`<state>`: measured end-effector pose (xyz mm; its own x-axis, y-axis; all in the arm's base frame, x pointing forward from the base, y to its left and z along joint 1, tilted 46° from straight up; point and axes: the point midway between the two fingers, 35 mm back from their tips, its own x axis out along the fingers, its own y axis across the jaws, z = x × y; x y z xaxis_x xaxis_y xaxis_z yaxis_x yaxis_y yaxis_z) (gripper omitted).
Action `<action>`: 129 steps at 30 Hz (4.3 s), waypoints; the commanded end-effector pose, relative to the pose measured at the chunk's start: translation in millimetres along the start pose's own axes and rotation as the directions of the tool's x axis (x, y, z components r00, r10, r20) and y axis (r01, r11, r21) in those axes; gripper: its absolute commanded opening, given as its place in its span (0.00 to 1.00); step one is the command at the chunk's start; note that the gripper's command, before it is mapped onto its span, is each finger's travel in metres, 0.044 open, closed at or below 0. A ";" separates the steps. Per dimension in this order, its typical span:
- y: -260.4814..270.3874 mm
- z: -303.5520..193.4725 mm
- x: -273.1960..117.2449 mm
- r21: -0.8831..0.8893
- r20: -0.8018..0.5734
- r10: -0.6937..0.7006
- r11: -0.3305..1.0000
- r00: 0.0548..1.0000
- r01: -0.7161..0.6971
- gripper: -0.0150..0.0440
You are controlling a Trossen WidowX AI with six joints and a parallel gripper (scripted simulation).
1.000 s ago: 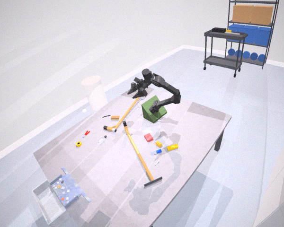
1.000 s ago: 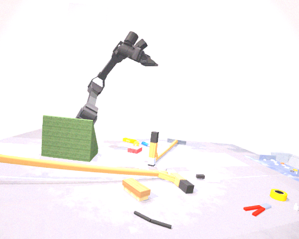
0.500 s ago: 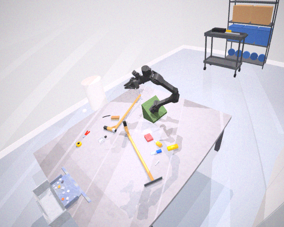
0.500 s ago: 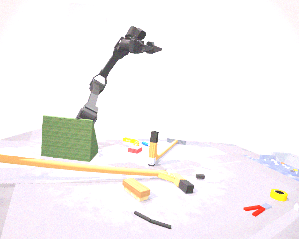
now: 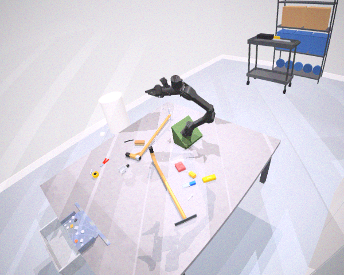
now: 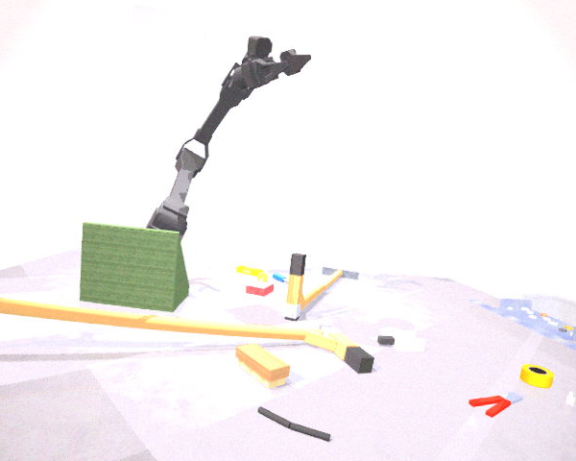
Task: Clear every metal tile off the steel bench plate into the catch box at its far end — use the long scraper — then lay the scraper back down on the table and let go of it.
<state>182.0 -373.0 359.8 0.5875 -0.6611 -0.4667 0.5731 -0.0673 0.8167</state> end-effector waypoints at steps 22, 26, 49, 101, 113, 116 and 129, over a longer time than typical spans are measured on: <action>-8.7 118.1 -7.4 0.481 0.522 -0.154 0.865 0.839 -0.140 1.00; -10.5 134.5 -12.9 0.527 0.591 -0.177 0.823 0.787 -0.211 1.00; -23.3 210.4 -60.8 0.493 0.870 -0.307 0.500 0.387 -0.712 1.00; -54.3 248.6 -157.9 -0.450 0.780 -0.514 -0.065 -0.356 -0.891 1.00; -54.3 248.6 -157.9 -0.450 0.780 -0.514 -0.065 -0.356 -0.891 1.00; -54.3 248.6 -157.9 -0.450 0.780 -0.514 -0.065 -0.356 -0.891 1.00; -54.3 248.6 -157.9 -0.450 0.780 -0.514 -0.065 -0.356 -0.891 1.00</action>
<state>-84.2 -450.5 473.4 -0.9510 -0.3091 0.0107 -0.3005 0.9315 0.2048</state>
